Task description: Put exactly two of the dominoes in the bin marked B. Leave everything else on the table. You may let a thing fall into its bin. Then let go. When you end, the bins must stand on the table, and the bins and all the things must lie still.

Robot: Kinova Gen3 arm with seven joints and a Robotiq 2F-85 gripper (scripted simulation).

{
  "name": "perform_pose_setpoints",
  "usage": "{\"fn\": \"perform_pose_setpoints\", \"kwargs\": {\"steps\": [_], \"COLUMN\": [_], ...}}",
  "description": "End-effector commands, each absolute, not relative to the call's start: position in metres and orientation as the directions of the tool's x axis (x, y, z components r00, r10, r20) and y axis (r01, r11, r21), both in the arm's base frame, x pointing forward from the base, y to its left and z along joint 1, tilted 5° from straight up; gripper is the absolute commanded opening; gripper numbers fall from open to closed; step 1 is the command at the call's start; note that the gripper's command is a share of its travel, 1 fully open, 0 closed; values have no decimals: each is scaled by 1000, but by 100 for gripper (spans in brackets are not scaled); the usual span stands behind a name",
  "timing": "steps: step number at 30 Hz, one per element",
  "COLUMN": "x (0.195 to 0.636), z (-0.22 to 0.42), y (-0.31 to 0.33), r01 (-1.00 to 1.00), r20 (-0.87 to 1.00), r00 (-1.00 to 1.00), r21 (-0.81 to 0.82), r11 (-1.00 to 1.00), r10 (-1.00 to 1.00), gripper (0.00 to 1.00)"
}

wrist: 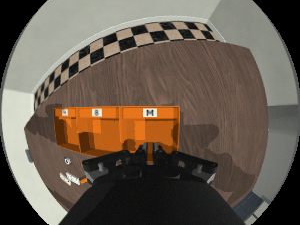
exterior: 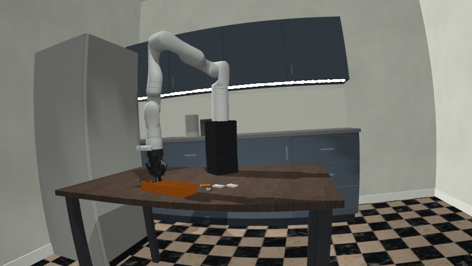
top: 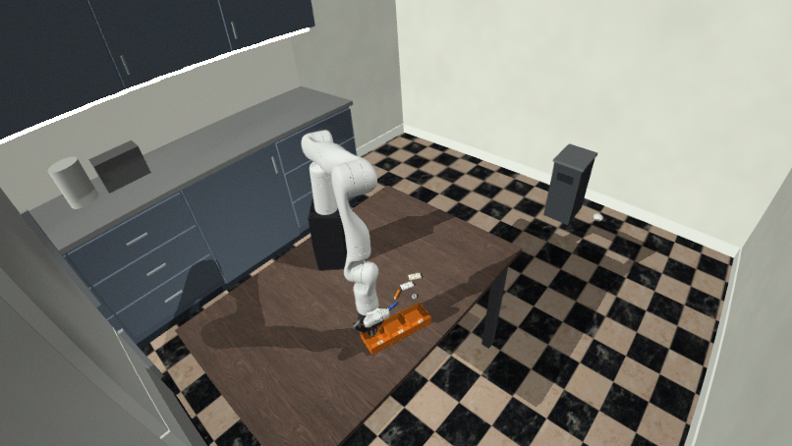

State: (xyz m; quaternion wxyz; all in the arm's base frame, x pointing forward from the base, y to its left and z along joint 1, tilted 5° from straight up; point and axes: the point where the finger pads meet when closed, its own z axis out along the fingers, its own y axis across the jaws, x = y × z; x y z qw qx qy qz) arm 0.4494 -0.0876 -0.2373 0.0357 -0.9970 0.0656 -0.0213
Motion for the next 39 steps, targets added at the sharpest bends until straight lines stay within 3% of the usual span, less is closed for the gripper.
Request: {"fn": "perform_pose_setpoints", "kwargs": {"steps": [1, 39], "x": [450, 450], "z": [-237, -227], "y": [-88, -89], "r01": [-129, -129], "r20": [40, 40], "r00": [990, 990], "r21": [-74, -74], "r11": [-989, -989], "r10": [-133, -133], "gripper": [9, 9]}}
